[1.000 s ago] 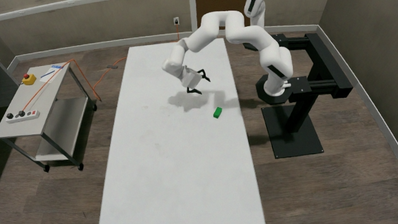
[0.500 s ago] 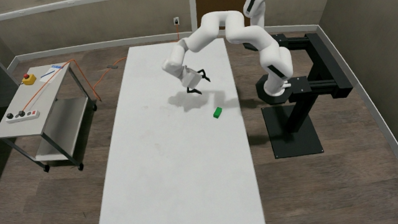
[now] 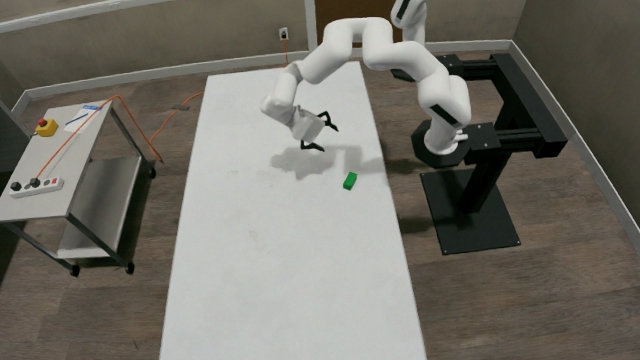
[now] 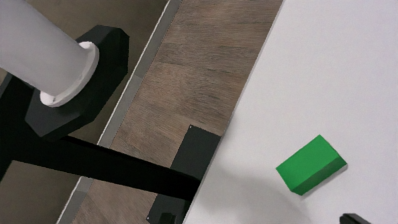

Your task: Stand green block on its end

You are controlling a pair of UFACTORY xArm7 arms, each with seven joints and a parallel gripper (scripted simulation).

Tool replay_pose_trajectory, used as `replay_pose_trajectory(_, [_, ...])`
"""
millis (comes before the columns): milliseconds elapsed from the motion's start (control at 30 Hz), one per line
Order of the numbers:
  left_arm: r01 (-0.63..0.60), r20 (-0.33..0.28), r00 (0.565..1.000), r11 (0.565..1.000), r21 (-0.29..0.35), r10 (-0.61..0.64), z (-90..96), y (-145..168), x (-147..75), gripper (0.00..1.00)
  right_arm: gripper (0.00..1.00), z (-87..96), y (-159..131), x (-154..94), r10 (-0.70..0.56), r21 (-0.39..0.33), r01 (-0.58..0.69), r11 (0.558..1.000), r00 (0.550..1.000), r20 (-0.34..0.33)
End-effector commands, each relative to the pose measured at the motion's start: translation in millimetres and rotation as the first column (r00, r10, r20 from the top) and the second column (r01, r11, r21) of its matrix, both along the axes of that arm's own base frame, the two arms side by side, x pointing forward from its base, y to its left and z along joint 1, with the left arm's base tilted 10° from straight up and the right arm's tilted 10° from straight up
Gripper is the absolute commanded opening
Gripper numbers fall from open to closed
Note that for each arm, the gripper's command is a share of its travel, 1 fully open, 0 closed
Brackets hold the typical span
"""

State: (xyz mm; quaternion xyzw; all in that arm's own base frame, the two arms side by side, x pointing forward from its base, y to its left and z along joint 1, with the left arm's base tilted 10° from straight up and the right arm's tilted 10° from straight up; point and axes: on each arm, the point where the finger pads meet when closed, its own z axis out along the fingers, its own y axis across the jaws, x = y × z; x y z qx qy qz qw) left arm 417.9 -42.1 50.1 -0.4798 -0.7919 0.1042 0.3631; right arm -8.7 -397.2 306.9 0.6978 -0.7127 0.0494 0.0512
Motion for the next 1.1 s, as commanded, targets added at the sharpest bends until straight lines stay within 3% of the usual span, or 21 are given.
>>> replay_pose_trajectory(0, [-0.011, 0.023, 1.000, 1.000, 0.018, 0.011, -0.4, 3, 2, 1.00, 1.00, 2.0, -1, 0, -0.001, -0.005, 0.001, 1.000, 1.000, 0.001])
replay_pose_trajectory(133, [-0.084, 0.128, 0.989, 0.990, 0.111, 0.070, -9.4, 21, 3, 1.00, 1.00, 2.0, -1, 0, -0.001, -0.005, 0.001, 1.000, 1.000, 0.001])
replay_pose_trajectory(300, [-0.116, 0.171, 0.981, 0.983, 0.142, 0.091, -12.5, 28, 4, 1.00, 1.00, 2.0, -1, 0, -0.001, -0.005, 0.001, 1.000, 1.000, 0.001])
replay_pose_trajectory(333, [-0.154, 0.222, 0.968, 0.973, 0.173, 0.114, -15.8, 36, 4, 1.00, 1.00, 2.0, -1, 0, -0.001, -0.005, 0.001, 1.000, 1.000, 0.001])
replay_pose_trajectory(533, [-0.237, 0.326, 0.932, 0.946, 0.220, 0.158, -21.8, 52, 3, 1.00, 1.00, 2.0, -1, 0, -0.001, -0.005, 0.001, 1.000, 1.000, 0.001])
replay_pose_trajectory(800, [-0.363, 0.470, 0.856, 0.898, 0.248, 0.216, -28.8, 72, 0, 1.00, 1.00, 2.0, -1, 0, -0.001, -0.005, 0.001, 1.000, 1.000, 0.001])
replay_pose_trajectory(867, [-0.363, 0.470, 0.856, 0.898, 0.248, 0.216, -28.8, 72, 0, 1.00, 1.00, 2.0, -1, 0, -0.001, -0.005, 0.001, 1.000, 1.000, 0.001])
replay_pose_trajectory(900, [-0.410, 0.521, 0.820, 0.878, 0.246, 0.237, -31.0, 78, -2, 1.00, 1.00, 2.0, -1, 0, -0.001, -0.005, 0.001, 1.000, 1.000, 0.001])
replay_pose_trajectory(967, [-0.422, 0.534, 0.810, 0.873, 0.244, 0.243, -31.6, 79, -3, 1.00, 1.00, 2.0, -1, 0, -0.001, -0.005, 0.001, 1.000, 1.000, 0.001])
replay_pose_trajectory(1067, [-0.481, 0.592, 0.759, 0.846, 0.230, 0.270, -34.1, 85, -6, 1.00, 1.00, 2.0, -1, 0, -0.001, -0.005, 0.001, 1.000, 1.000, 0.001])
